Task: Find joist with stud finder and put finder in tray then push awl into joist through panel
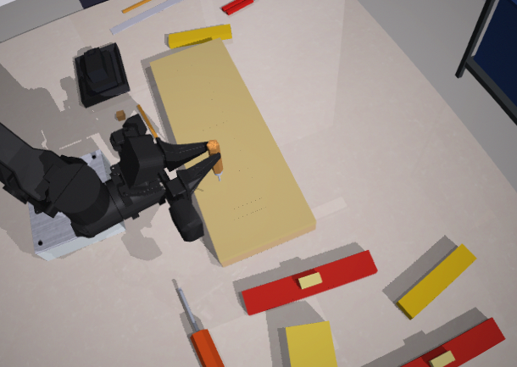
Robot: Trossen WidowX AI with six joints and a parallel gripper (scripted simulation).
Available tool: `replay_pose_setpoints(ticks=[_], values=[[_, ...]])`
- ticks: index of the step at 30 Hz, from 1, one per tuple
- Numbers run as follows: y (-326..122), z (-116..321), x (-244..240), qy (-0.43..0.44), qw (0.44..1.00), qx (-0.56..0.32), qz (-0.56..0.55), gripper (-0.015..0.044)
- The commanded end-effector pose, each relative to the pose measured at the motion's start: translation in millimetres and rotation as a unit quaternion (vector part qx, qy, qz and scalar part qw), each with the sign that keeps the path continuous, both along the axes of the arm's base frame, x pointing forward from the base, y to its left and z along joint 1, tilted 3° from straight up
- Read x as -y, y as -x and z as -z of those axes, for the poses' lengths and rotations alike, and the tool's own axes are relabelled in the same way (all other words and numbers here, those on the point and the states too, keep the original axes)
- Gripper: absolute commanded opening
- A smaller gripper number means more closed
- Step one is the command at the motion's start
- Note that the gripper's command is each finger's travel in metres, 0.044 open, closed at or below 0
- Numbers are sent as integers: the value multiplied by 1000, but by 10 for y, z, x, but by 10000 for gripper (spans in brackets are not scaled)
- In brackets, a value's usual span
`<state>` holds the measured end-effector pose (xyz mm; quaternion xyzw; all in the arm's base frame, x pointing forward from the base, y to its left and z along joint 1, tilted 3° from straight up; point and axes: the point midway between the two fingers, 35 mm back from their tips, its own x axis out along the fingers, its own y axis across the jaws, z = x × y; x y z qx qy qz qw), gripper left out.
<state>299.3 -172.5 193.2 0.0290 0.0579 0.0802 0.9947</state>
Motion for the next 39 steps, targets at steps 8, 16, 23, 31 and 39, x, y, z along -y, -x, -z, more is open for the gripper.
replay_pose_setpoints(ticks=[8,16,23,31,39], values=[[-252,156,-520,44,996,17,-73,0],[-327,218,-766,61,992,26,-105,0],[-331,246,-762,61,992,26,-105,0],[-335,289,-757,61,992,26,-105,0],[-338,332,-752,61,992,26,-105,0]])
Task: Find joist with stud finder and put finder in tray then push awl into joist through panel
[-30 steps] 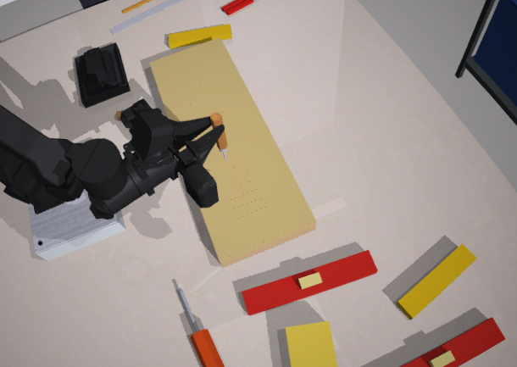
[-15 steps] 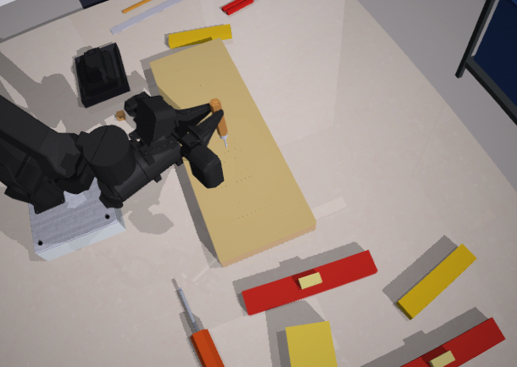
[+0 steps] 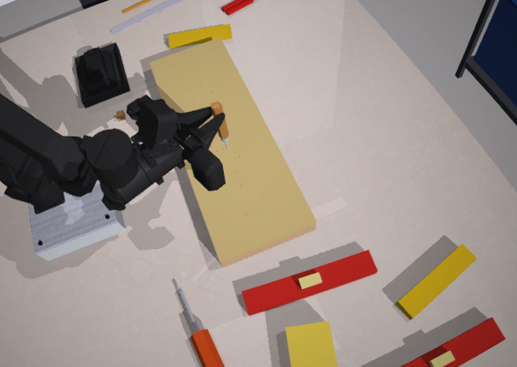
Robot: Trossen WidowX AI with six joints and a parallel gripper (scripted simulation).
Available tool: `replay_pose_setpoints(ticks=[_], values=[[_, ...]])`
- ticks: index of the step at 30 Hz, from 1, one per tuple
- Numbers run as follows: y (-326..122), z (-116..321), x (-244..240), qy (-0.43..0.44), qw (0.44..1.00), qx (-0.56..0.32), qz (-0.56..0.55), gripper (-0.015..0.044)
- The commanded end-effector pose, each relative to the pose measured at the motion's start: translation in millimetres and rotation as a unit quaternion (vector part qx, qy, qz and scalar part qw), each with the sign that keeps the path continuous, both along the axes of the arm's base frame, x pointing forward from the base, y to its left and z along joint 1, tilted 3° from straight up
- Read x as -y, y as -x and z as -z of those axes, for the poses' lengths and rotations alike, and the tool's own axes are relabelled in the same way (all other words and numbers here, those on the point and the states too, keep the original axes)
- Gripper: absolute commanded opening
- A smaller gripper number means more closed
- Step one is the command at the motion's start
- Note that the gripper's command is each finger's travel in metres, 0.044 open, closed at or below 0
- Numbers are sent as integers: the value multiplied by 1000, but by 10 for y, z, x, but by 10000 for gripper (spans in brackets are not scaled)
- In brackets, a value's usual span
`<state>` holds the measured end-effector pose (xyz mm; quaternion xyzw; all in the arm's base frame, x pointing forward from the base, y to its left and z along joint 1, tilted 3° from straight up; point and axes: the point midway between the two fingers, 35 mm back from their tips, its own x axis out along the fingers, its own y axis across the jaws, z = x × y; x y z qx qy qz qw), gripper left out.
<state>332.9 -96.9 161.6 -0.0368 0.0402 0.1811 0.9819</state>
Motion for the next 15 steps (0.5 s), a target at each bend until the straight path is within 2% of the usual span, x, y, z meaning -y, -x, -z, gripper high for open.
replay_pose_setpoints(ticks=[1,15], values=[[-3,21,4,3,1000,1,0,0],[-6,95,10,3,1000,1,0,0]])
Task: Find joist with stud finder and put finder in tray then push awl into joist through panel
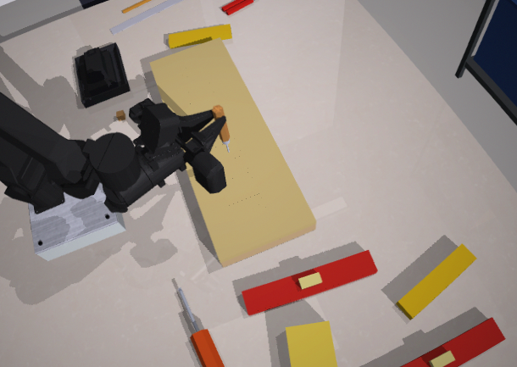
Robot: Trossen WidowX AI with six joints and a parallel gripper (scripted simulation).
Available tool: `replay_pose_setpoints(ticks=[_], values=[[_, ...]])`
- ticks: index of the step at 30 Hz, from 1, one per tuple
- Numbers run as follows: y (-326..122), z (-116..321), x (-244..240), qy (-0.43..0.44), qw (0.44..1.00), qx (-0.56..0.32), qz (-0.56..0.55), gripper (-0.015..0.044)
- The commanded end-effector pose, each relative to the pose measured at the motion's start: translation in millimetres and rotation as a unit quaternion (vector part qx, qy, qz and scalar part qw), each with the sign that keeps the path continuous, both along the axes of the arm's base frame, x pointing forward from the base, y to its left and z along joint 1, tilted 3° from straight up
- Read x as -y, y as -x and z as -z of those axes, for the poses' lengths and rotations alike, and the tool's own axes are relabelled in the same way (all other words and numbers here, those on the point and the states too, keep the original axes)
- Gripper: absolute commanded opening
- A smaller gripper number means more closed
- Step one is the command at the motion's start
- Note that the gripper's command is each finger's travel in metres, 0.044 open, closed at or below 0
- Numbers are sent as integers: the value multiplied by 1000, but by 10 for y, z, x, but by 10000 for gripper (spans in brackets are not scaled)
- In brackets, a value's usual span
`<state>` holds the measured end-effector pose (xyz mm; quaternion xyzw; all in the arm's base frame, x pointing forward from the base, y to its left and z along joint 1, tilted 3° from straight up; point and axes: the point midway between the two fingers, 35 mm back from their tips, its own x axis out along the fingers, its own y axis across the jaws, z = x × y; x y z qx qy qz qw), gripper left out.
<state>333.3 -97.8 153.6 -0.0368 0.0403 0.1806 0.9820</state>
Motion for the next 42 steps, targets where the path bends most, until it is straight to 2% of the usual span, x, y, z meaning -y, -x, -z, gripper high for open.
replay_pose_setpoints(ticks=[1,42], values=[[-1,21,2,3,1000,2,-1,0],[-3,279,15,3,1000,1,-1,0]])
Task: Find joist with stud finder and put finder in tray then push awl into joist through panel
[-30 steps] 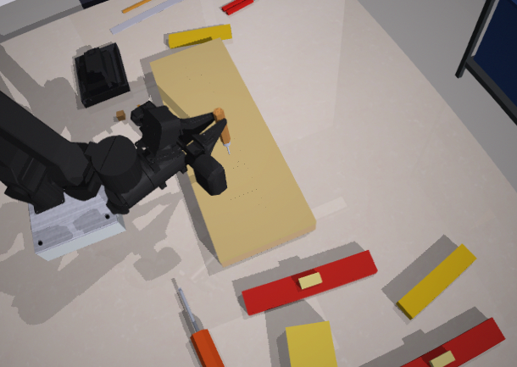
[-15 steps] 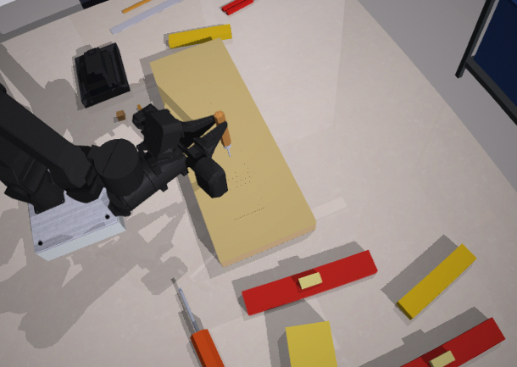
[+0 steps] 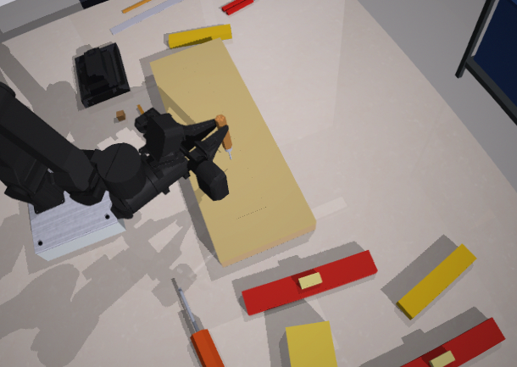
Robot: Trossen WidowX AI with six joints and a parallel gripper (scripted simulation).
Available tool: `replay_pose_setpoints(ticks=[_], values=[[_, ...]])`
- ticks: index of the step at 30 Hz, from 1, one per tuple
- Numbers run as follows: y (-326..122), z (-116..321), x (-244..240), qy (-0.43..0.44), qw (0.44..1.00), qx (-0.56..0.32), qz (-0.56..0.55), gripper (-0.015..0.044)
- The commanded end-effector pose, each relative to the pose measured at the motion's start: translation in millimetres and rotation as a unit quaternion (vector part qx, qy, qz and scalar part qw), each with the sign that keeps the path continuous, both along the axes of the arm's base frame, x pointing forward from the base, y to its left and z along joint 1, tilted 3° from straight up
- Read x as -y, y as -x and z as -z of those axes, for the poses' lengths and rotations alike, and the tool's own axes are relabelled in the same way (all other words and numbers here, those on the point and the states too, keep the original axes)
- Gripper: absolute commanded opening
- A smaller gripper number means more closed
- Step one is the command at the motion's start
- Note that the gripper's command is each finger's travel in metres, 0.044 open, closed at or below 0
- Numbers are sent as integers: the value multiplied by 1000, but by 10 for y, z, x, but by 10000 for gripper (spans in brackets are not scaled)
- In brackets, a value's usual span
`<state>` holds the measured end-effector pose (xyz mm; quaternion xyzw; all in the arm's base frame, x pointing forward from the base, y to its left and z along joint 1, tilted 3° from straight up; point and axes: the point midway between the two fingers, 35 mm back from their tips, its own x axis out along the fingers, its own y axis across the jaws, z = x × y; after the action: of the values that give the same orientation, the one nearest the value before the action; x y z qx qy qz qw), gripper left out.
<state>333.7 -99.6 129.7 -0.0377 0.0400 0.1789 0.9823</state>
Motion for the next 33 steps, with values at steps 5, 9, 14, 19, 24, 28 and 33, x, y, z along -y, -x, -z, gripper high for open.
replay_pose_setpoints(ticks=[5,9,14,19,24,28,33], values=[[0,123,2,2,1000,1,-2,0],[1,189,4,2,1000,1,-2,0],[6,270,4,2,1000,0,-2,0],[11,326,3,2,1000,0,-2,0],[11,326,3,2,1000,0,-2,0],[11,326,3,2,1000,0,-2,0],[11,326,3,2,1000,0,-2,0]])
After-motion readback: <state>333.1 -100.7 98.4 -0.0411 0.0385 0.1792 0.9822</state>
